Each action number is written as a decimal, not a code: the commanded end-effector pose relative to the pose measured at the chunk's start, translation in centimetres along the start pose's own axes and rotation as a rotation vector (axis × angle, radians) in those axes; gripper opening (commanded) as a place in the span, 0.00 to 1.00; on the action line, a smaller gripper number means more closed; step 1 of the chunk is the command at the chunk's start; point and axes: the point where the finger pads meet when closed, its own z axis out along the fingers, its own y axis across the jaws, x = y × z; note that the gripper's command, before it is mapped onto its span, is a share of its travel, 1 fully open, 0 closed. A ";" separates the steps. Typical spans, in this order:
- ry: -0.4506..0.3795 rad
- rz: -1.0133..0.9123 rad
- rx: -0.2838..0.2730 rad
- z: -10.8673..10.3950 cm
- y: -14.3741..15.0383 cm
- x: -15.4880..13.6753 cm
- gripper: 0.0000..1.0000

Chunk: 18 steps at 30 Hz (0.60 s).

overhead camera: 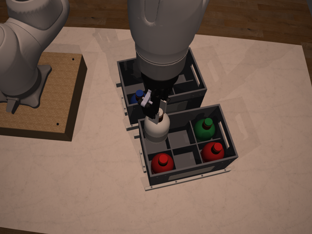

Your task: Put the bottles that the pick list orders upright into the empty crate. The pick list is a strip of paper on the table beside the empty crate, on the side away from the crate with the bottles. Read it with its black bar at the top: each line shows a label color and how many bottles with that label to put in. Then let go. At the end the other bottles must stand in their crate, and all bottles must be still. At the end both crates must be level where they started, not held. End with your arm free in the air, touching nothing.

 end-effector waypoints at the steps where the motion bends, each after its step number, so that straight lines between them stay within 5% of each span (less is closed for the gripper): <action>1: 0.000 0.000 0.000 -0.4 0.0 0.0 0.00; 18: 0.000 0.000 0.000 -2.9 0.0 0.0 0.00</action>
